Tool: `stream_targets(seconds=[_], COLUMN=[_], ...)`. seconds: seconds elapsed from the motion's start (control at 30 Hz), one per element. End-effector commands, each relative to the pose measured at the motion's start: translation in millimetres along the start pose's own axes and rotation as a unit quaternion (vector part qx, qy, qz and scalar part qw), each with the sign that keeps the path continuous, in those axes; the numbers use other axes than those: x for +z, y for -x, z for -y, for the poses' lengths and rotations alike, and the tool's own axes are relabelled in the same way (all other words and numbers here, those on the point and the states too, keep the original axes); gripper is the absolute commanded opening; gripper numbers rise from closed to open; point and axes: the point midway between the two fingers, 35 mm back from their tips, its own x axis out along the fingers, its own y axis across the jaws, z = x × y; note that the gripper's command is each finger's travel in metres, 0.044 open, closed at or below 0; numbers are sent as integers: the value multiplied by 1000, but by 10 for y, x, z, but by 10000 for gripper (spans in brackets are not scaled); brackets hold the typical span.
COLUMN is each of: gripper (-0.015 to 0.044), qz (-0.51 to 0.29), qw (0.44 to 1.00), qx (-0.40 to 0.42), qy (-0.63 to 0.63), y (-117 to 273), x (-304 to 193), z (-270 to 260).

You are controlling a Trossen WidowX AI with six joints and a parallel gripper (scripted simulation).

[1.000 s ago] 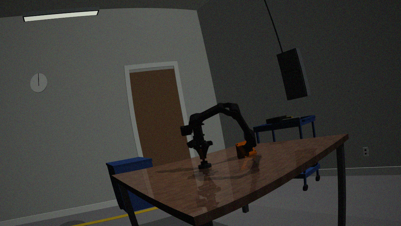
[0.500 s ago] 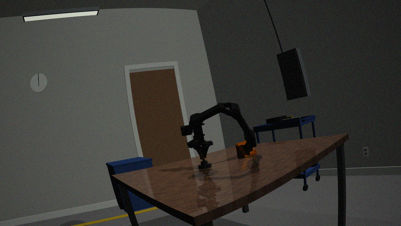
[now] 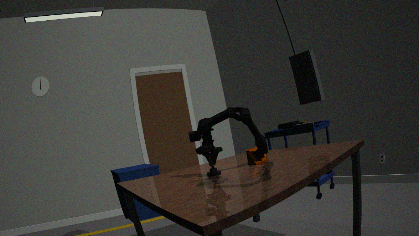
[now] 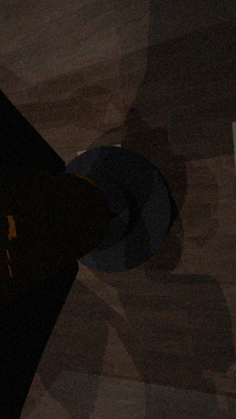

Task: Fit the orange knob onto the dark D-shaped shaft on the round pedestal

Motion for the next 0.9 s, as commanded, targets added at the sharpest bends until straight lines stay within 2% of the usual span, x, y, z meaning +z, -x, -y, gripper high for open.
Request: stream_targets(seconds=[0.0,0.2,0.87], gripper=[0,0,0], qz=[3,3,3], qw=[1000,994,994], qx=[-2,-2,-2], qy=[16,108,108], y=[37,35,-14], x=[21,46,37], z=[7,20,10])
